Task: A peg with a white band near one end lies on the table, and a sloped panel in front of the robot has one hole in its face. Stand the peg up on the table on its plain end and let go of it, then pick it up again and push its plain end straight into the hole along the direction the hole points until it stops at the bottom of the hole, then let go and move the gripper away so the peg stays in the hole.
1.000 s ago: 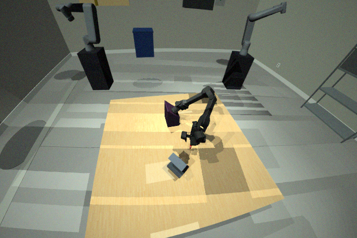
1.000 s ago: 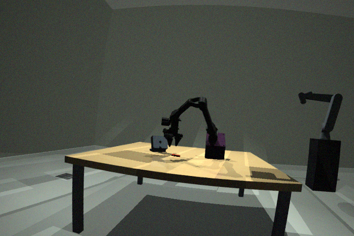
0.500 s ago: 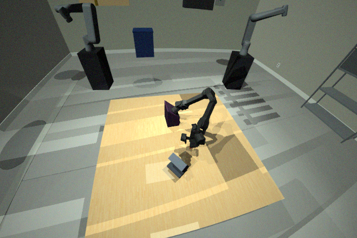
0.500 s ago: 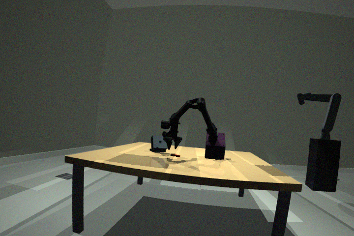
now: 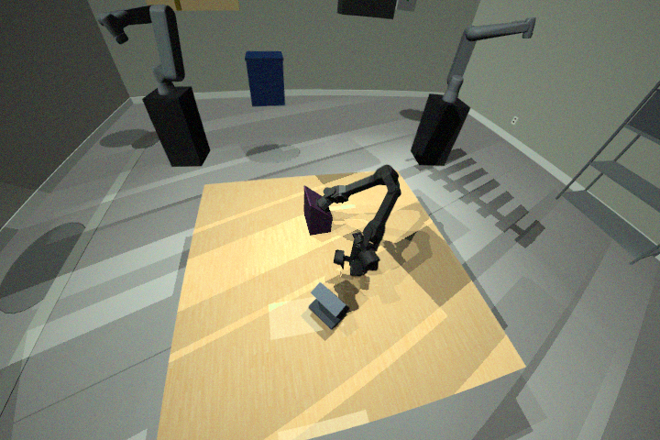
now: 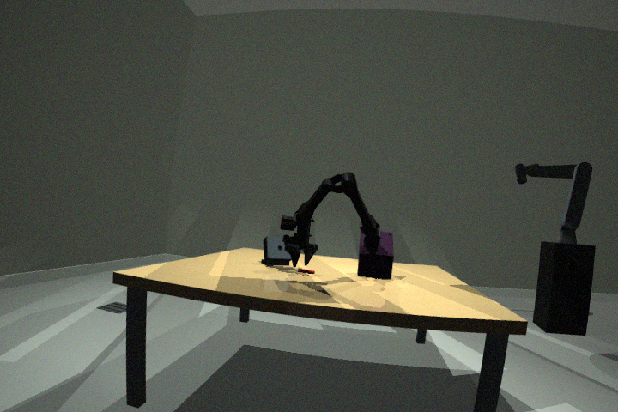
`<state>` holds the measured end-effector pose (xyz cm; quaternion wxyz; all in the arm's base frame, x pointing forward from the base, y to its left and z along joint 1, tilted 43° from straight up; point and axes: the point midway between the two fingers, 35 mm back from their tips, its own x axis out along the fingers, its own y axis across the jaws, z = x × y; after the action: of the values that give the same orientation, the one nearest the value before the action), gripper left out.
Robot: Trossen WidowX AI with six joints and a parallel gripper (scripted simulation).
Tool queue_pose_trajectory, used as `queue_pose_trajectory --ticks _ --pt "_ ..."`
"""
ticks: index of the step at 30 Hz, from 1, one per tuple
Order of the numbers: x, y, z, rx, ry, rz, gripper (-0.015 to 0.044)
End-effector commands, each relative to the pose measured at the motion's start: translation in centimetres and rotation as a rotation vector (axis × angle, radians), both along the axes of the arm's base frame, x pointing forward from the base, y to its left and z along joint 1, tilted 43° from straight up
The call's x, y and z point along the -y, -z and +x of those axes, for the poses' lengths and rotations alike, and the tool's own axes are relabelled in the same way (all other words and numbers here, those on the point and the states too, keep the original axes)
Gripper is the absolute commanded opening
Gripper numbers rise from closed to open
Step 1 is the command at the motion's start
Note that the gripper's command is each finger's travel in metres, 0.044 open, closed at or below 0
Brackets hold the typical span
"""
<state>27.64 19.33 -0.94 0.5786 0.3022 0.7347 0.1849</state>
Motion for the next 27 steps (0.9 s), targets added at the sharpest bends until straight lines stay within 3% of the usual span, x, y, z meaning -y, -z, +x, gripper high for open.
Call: queue_pose_trajectory --ticks 1,10,22,27 --pt "-0.30 0.62 -0.41 -0.014 0.003 0.002 0.0440" --pt "-1.07 1.42 -0.74 -0.015 0.002 0.004 0.0440" --pt "-1.07 1.42 -0.74 -0.015 0.002 0.004 0.0125" --pt "-1.07 1.42 -0.74 -0.015 0.002 0.004 0.0110"
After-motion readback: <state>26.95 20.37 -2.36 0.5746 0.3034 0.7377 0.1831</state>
